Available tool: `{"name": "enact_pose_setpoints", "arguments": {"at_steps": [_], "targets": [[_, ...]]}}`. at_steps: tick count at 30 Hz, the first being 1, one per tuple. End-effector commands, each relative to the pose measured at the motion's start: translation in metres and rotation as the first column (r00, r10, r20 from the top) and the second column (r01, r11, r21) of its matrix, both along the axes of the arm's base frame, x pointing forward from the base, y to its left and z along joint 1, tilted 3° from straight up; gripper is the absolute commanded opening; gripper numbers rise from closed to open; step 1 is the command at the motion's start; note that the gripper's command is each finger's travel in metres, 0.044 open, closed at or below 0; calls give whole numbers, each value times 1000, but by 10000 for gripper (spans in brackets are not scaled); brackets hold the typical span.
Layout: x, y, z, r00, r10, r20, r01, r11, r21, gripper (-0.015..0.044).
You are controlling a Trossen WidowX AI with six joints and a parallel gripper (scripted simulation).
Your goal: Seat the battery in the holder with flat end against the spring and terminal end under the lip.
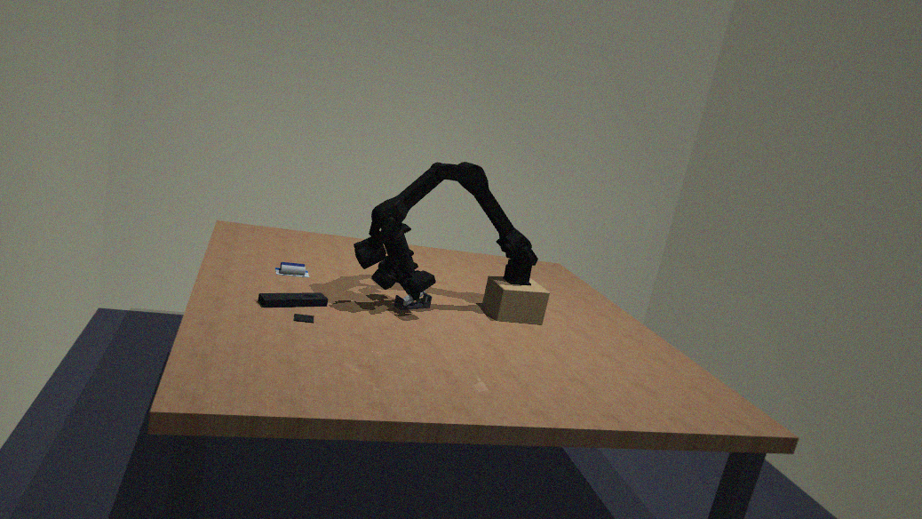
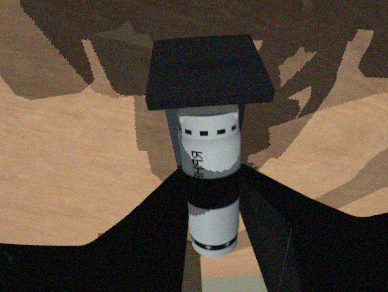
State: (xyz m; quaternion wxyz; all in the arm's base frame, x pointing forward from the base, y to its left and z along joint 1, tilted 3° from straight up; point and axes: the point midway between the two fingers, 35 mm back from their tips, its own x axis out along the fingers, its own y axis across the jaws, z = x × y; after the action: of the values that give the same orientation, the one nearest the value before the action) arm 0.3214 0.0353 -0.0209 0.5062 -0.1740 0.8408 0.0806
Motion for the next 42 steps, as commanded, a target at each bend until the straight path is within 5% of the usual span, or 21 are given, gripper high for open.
{"name": "enact_pose_setpoints", "arguments": {"at_steps": [1, 42], "targets": [[5, 2, 0, 1000, -5, 10, 5, 1000, 4, 73], [5, 1, -6, 990, -10, 140, 0, 998, 67, 73]]}}
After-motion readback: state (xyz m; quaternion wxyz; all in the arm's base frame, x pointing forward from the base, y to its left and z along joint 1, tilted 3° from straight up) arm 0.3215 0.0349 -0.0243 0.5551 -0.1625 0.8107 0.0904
